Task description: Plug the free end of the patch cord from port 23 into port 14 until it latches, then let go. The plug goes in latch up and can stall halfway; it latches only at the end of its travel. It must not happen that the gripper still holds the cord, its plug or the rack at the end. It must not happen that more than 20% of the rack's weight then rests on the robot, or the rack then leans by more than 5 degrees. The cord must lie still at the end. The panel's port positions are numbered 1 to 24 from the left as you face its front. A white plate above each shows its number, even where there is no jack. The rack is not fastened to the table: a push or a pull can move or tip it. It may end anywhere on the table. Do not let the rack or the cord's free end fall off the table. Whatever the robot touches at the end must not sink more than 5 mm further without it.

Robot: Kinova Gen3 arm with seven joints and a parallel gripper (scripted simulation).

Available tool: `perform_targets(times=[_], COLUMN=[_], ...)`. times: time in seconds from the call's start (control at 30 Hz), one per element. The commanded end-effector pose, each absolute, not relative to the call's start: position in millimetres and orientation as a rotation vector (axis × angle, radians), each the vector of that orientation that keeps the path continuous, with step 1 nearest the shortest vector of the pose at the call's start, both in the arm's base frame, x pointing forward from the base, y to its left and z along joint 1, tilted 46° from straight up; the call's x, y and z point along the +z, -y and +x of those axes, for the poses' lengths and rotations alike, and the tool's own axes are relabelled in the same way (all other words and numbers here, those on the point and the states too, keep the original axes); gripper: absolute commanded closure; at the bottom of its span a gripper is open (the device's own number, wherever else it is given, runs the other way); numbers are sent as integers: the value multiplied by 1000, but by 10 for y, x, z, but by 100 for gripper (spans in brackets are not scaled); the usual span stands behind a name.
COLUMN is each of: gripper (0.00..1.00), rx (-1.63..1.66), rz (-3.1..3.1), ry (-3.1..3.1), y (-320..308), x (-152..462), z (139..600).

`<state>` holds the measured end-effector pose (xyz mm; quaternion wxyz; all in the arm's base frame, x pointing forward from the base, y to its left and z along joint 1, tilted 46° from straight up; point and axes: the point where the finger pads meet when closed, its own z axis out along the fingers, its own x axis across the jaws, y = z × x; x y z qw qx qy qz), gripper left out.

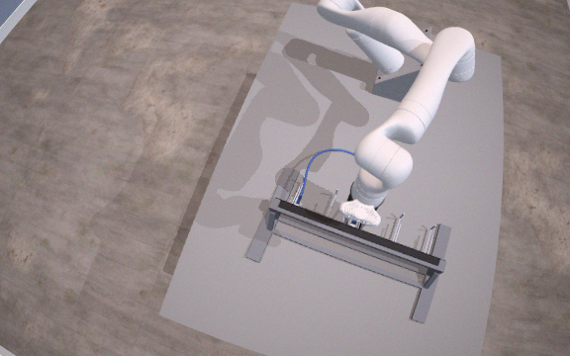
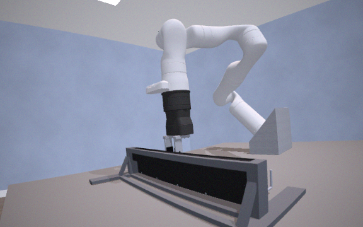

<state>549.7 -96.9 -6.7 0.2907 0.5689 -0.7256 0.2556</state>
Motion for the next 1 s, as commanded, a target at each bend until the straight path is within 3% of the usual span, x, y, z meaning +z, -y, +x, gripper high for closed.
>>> perform_targets(times=[0.0,0.97], gripper=[27,27], rx=[684,690], rz=[1528,1531], ry=[1932,1933], y=[949,926], x=[-61,-37], z=[5519,5535])
